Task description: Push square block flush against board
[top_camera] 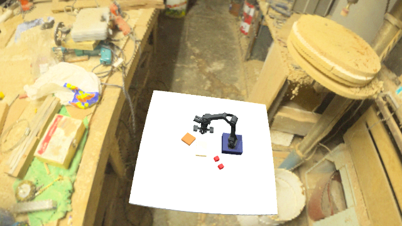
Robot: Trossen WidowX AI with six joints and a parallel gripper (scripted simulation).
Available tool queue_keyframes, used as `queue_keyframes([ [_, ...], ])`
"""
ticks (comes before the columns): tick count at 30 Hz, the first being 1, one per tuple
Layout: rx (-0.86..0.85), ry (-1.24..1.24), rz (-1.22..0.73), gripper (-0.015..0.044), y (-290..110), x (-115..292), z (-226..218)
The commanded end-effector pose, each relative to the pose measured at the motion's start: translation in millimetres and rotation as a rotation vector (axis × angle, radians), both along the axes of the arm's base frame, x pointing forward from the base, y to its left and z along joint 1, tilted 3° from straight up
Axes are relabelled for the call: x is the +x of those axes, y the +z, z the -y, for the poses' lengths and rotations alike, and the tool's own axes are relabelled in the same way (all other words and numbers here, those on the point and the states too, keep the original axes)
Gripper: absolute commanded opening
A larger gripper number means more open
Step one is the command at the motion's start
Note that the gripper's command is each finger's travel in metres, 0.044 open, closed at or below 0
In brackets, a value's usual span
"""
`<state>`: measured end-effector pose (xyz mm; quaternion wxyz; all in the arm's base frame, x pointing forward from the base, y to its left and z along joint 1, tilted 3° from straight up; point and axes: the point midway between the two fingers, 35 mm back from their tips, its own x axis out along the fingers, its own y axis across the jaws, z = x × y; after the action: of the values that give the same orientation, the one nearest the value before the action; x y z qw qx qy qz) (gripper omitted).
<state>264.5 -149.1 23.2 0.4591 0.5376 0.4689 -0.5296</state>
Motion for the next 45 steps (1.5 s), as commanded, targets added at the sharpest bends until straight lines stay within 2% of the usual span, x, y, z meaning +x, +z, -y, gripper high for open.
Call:
queue_keyframes([
  [1,0.007,0.051,-0.012,0.0000,0.1,-1.5,-8.7],
  [21,0.017,0.747,0.008,0.0000,6.2,-6.7,-108.4],
  [45,0.031,1.560,0.033,0.0000,5.9,-53.4,-200.0],
])
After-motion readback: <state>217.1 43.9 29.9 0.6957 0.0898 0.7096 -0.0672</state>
